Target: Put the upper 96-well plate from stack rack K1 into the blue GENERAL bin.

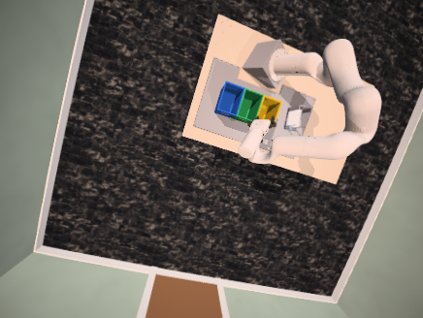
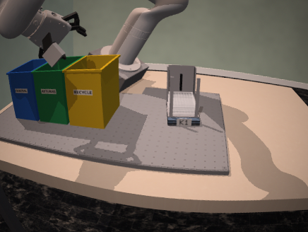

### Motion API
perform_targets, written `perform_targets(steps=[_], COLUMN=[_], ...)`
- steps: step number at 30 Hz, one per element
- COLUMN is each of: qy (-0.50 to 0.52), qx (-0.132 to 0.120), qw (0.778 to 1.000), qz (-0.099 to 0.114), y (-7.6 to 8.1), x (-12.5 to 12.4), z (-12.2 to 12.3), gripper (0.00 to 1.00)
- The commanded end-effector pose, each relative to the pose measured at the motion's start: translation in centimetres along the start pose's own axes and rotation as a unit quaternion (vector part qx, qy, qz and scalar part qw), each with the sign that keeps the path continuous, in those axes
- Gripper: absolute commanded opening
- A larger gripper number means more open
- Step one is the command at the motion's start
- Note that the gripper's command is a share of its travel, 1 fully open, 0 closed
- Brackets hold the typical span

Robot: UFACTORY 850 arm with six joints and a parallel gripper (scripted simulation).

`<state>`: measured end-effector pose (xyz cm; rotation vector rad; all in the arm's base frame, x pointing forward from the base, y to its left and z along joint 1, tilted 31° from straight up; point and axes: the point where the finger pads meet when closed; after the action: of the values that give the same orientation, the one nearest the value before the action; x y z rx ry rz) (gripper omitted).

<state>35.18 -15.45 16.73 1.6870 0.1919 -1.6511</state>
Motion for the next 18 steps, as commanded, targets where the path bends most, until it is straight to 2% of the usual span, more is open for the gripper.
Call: perform_targets(steps=[1, 17, 18], qy=[0.0, 0.0, -0.007], qx=[0.0, 0.0, 0.003], qw=[1.0, 1.0, 1.0], qz=[0.001, 0.001, 0.015], y=[0.08, 0.08, 0.02], x=[-0.02, -0.02, -0.43], z=[0.0, 0.0, -0.27], gripper=[1.0, 1.0, 1.0])
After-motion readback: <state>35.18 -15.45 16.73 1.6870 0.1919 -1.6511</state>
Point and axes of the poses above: the point where the finger pads meet when closed, its own y axis back along the fingers, its own x axis across the jaws, z = x × y, and after that the axes turned 7 degrees about -y, right-handed
